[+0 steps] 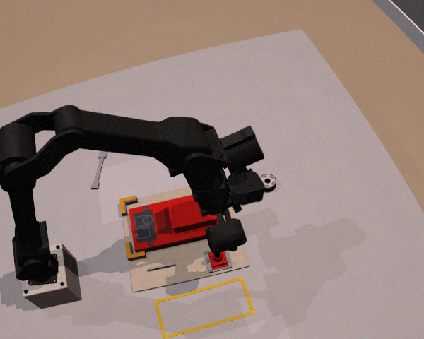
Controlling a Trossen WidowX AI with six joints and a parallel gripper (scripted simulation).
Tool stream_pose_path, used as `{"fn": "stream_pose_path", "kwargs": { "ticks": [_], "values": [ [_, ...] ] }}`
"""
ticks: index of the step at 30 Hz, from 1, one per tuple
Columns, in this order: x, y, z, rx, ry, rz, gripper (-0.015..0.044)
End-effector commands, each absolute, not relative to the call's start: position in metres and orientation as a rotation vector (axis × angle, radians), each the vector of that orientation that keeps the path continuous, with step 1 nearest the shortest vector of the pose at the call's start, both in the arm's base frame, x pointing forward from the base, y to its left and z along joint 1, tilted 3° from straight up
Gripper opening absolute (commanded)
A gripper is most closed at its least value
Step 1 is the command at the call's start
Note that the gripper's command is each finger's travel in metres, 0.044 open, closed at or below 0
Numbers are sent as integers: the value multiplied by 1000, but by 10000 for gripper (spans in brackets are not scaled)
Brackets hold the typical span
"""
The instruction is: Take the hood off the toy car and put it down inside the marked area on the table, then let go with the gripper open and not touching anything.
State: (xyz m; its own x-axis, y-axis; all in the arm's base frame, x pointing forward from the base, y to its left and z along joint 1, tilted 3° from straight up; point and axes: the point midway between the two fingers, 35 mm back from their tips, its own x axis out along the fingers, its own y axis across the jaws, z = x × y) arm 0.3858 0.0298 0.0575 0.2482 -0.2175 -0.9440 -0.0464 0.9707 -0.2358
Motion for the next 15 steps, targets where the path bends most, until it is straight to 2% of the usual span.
{"fn": "stream_pose_path", "kwargs": {
  "ticks": [1, 6, 15],
  "values": [
    [362, 70, 62, -150, 1398, -39, 440],
    [326, 110, 68, -72, 1507, 30, 440],
    [325, 111, 66, -69, 1511, 32, 440]
  ]
}}
